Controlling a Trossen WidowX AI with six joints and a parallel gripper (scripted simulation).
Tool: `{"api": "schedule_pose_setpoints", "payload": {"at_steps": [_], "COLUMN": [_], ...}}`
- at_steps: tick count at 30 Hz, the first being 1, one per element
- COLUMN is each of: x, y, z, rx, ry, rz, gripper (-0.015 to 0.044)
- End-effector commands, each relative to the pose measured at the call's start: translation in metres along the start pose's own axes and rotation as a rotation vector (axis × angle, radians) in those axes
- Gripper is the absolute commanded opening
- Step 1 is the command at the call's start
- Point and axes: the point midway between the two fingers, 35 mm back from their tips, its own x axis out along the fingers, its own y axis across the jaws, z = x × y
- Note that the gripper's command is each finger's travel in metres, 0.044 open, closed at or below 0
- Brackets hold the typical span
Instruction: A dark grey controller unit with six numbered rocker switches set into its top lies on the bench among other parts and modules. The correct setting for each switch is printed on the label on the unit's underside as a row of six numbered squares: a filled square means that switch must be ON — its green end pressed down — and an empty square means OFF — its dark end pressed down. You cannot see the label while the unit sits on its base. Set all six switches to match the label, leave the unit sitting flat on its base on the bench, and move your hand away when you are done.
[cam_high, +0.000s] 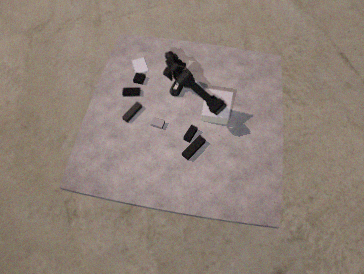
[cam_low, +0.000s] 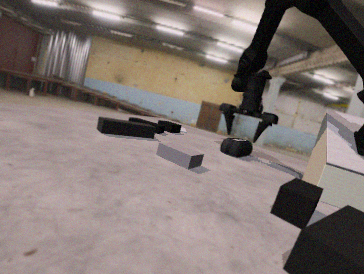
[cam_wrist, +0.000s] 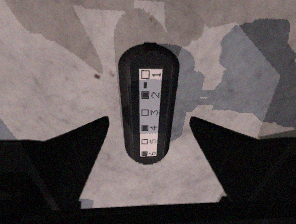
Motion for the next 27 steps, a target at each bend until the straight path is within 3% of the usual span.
{"api": "schedule_pose_setpoints", "payload": {"at_steps": [1, 5, 9, 22, 27], "x": [-0.002, -0.002, -0.004, -0.021, -0.029], "y": [0.001, 0.001, 0.000, -0.011, -0.018], "z": [-0.002, -0.002, -0.001, 0.004, 0.003], "rx": [0.002, 0.002, -0.110, -1.113, -1.480], "ry": [0.002, 0.002, 0.006, -0.137, -0.266], "rz": [0.006, 0.006, 0.038, 0.312, 0.386], "gripper": [0.0440, 0.0440, 0.0335, 0.0000, 0.0000]}}
